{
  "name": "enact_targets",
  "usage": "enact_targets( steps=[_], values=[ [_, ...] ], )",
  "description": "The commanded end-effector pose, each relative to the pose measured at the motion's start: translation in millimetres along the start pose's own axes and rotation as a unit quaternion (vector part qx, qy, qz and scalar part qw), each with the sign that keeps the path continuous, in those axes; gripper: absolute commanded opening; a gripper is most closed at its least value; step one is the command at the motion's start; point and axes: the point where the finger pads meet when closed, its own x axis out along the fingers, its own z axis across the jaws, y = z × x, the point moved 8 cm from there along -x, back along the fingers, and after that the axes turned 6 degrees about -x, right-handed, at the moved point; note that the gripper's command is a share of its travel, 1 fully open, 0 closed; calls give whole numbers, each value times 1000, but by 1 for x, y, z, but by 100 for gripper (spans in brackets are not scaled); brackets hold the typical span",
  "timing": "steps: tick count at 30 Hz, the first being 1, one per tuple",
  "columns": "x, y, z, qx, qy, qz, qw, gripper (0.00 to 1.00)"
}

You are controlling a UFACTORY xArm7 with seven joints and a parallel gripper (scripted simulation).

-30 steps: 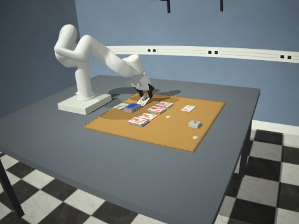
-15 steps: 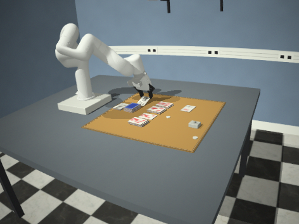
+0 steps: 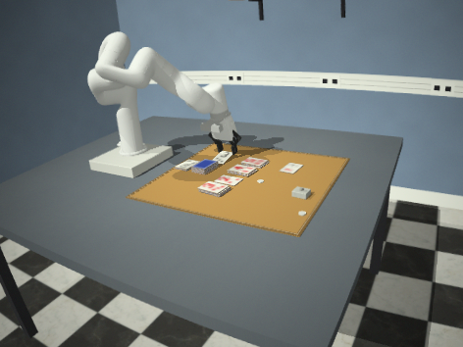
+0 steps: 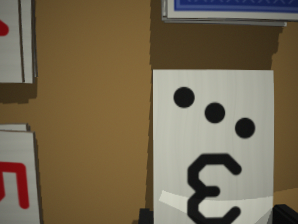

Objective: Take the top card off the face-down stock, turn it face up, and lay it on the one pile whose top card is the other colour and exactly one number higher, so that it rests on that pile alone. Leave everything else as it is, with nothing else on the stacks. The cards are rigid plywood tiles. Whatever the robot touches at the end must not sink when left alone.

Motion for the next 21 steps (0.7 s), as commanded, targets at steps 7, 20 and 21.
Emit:
enact_targets(
  steps=[7, 20, 21],
  values=[
    [8, -10, -2, 0, -5, 48, 999, 74],
    [17, -18, -3, 0, -10, 92, 996, 74],
    [18, -18, -3, 0, -10, 94, 996, 74]
  ],
)
